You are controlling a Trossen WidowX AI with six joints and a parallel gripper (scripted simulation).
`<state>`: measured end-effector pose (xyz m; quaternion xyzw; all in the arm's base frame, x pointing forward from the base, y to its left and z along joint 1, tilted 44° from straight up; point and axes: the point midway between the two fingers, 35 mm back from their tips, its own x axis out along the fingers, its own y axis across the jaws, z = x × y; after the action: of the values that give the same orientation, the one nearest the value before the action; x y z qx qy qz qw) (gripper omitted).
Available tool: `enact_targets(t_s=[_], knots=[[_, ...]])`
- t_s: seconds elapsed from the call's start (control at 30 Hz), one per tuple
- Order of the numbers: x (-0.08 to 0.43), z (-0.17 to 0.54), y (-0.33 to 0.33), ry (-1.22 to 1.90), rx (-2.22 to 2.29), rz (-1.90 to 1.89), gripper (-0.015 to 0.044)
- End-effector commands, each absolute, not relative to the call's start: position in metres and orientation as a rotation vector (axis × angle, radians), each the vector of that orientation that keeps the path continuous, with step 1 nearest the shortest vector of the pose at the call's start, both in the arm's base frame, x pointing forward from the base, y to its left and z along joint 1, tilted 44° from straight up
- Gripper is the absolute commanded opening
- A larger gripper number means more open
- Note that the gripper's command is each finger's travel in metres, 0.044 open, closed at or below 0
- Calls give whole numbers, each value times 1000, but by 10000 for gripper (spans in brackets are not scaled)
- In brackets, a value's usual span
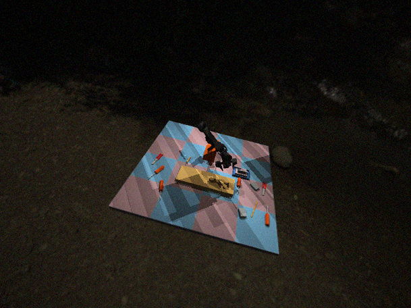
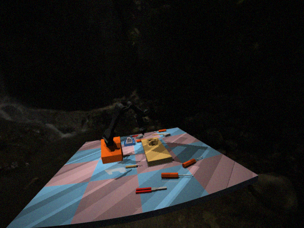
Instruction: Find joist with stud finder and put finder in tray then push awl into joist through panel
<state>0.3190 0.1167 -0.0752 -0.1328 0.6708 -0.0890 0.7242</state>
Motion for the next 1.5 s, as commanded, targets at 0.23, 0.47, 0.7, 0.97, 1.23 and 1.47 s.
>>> enact_targets(t_s=[0.23,0.47,0.7,0.97,1.23,1.47], knots=[[318,13,-29,1075,557,-942,440],[280,56,-107,653,1038,-1312,440],[219,89,-166,81,1472,-1588,440],[133,113,-205,-763,1856,-1708,440],[119,116,-208,-911,1900,-1701,440],[119,116,-208,-911,1900,-1701,440]])
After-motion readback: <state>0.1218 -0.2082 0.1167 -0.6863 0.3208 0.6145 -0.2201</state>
